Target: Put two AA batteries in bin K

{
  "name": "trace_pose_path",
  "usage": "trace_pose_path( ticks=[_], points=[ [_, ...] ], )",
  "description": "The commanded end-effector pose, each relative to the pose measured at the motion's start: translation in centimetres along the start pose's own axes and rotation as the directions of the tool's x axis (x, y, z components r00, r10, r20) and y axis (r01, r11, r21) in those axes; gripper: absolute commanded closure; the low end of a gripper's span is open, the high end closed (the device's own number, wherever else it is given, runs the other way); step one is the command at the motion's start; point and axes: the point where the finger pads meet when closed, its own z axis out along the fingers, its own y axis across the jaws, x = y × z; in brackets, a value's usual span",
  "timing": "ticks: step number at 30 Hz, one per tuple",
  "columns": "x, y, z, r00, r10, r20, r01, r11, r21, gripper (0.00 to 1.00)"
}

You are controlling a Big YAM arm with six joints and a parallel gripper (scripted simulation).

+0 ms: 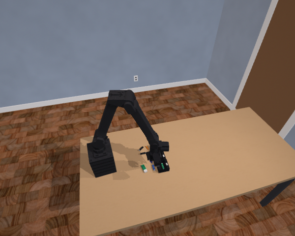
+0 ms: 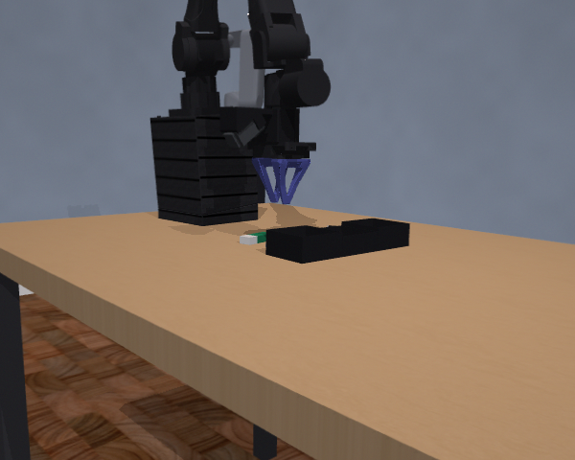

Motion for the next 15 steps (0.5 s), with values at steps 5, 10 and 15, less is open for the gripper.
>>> trace_pose_path(
  ticks=[5,10,15],
  points=[
    [-0.9,1.7,-0.1,1.000,-0.009,0.011,0.009,1.000,-0.026,0.72],
    [-0.1,-0.1,0.3,1.000,-0.018,0.004,0.018,1.000,0.003,0.72],
    [-0.3,1.5,-0.1,1.000,-0.016,0.009,0.016,1.000,-0.020,0.72]
  ],
)
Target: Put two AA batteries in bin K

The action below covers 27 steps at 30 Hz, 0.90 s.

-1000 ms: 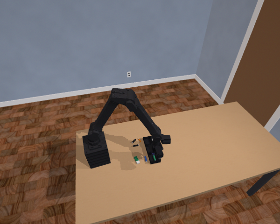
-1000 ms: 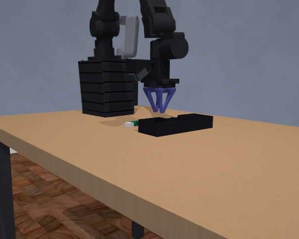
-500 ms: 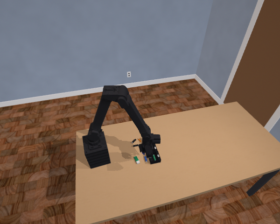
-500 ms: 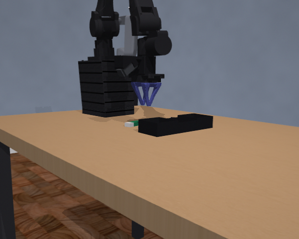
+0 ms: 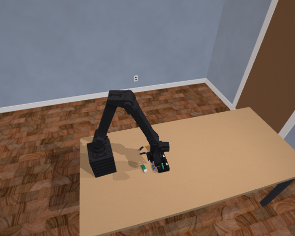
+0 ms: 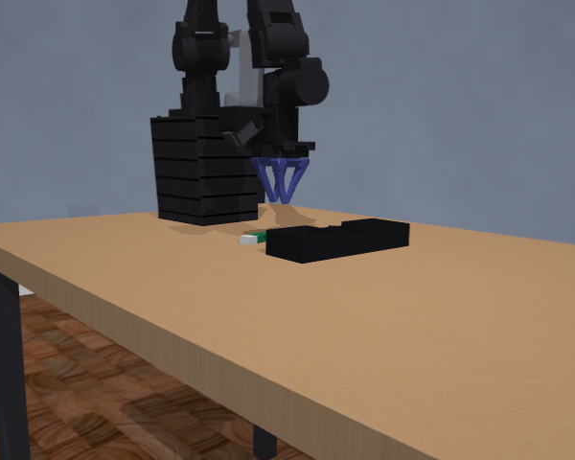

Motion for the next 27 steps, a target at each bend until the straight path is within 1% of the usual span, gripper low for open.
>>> trace_pose_path(
  ticks=[1,5,6,15,16,18,22,23,27],
  points=[
    [0.2,1.1,0.1,1.000,-0.017,0.007,0.018,1.000,-0.010,0.72],
    [0.3,1.4,0.0,1.000,-0.015,0.007,0.015,1.000,-0.011,0.72],
    [-0.2,1.2,-0.5,1.000,-0.002,0.010,0.003,1.000,-0.021,0.72],
    [-0.2,1.2,-0.5,1.000,-0.002,0.010,0.003,1.000,-0.021,0.72],
    [0.3,1.5,-0.1,1.000,-0.009,0.006,0.009,1.000,-0.008,0.72],
    [0.3,1.4,-0.1,1.000,-0.007,0.006,0.007,1.000,-0.009,0.72],
    [0.3,0.2,0.3,1.000,-0.002,0.003,0.002,1.000,0.008,0.72],
    [0.0,0.7,0.6,1.000,0.000,0.007,0.000,1.000,-0.011,0.72],
    [-0.6,1.0,2.2,1.000,-0.002,0.010,0.002,1.000,-0.018,0.72]
  ],
)
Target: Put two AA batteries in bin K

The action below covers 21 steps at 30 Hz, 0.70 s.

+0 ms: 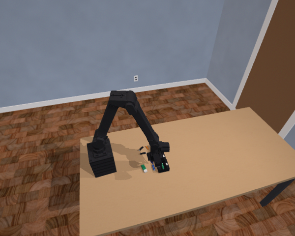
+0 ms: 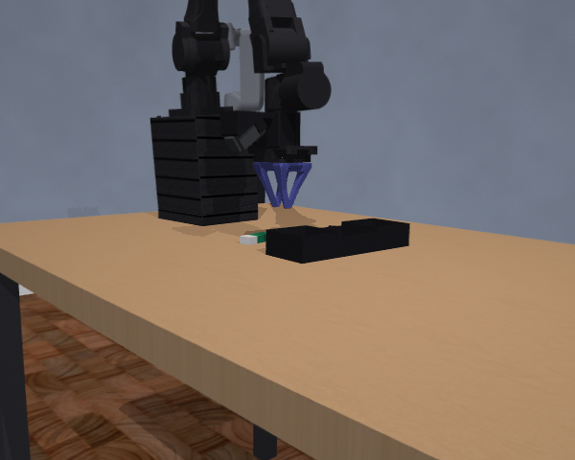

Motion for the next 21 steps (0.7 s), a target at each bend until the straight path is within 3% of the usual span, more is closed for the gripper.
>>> trace_pose_path(
  ticks=[1,4,13,16,21],
  points=[
    [-0.7,0.6,1.8,1.000,0.002,0.007,-0.002,1.000,-0.007,0.72],
    [-0.8,0.8,2.2,1.000,0.002,0.008,-0.002,1.000,-0.011,0.72],
    [-0.9,0.7,5.8,1.000,0.002,0.007,-0.002,1.000,-0.007,0.72],
    [-0.4,-0.9,6.0,1.000,-0.003,0.001,0.003,1.000,0.017,0.72],
    [-0.9,0.6,6.2,1.000,0.002,0.007,-0.002,1.000,-0.006,0.72]
  ],
)
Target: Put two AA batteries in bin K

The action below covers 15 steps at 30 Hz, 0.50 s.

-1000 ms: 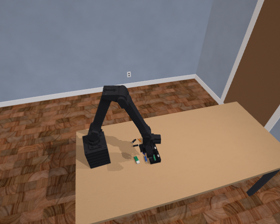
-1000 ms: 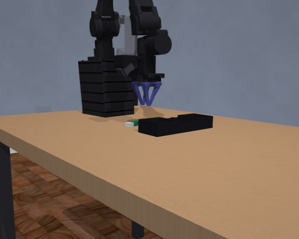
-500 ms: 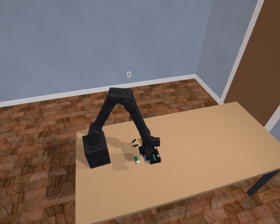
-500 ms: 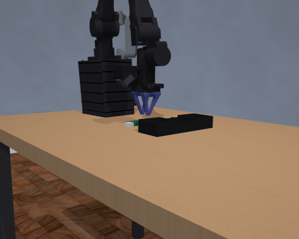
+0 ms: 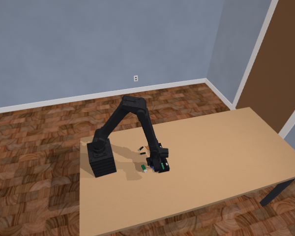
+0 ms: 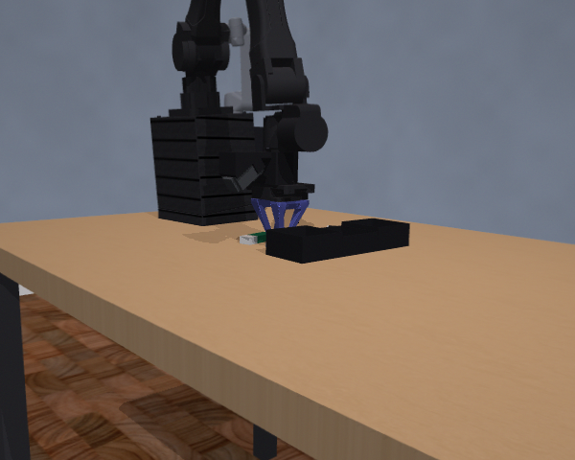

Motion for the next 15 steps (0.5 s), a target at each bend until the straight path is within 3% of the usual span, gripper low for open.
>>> trace_pose_path(
  ticks=[1,9,15],
  points=[
    [-0.9,1.2,0.4,1.000,0.000,0.011,0.000,1.000,-0.024,0.72],
    [-0.4,-0.4,1.3,1.000,-0.002,0.005,0.002,1.000,-0.003,0.72],
    [-0.8,0.8,0.9,1.000,0.000,0.008,0.000,1.000,-0.015,0.72]
  ],
)
